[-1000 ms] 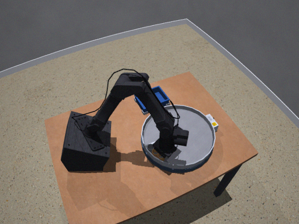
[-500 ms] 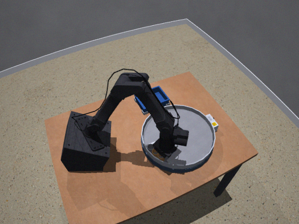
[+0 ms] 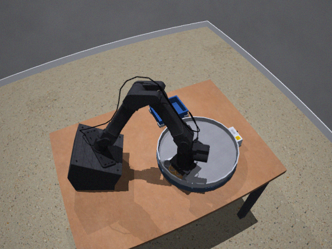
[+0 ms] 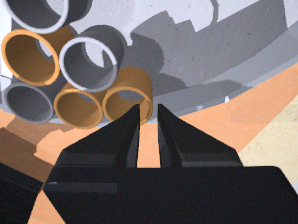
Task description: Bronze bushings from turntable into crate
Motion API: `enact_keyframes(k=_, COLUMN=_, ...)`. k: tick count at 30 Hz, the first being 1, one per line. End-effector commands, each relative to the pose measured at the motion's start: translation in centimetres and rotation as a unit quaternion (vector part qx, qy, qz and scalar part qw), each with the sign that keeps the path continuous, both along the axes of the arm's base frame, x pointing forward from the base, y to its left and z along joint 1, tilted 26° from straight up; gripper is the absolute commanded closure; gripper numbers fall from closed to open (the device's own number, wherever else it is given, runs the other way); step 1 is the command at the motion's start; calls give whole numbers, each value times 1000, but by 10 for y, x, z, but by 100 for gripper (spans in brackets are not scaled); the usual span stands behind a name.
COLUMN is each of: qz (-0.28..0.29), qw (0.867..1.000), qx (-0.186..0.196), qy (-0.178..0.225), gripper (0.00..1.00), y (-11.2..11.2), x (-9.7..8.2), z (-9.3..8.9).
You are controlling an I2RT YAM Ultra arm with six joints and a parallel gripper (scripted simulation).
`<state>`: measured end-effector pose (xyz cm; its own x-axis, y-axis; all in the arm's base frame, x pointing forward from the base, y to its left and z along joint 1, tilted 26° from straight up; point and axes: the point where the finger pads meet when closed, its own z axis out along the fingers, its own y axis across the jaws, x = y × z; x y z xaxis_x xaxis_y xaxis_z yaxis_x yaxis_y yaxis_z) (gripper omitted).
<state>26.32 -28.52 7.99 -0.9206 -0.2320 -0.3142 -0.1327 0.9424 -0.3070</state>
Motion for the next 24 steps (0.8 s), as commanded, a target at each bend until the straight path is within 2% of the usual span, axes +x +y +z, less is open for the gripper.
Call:
enact_keyframes(k=1, qz=-3, qw=1000, qx=-5, qy=-9, gripper=85, y=1, x=-2, z=5)
enact_keyframes(k=24, qz=-4, qw=1000, qx=-3, qy=-8, gripper=85, y=2, x=-5, z=3)
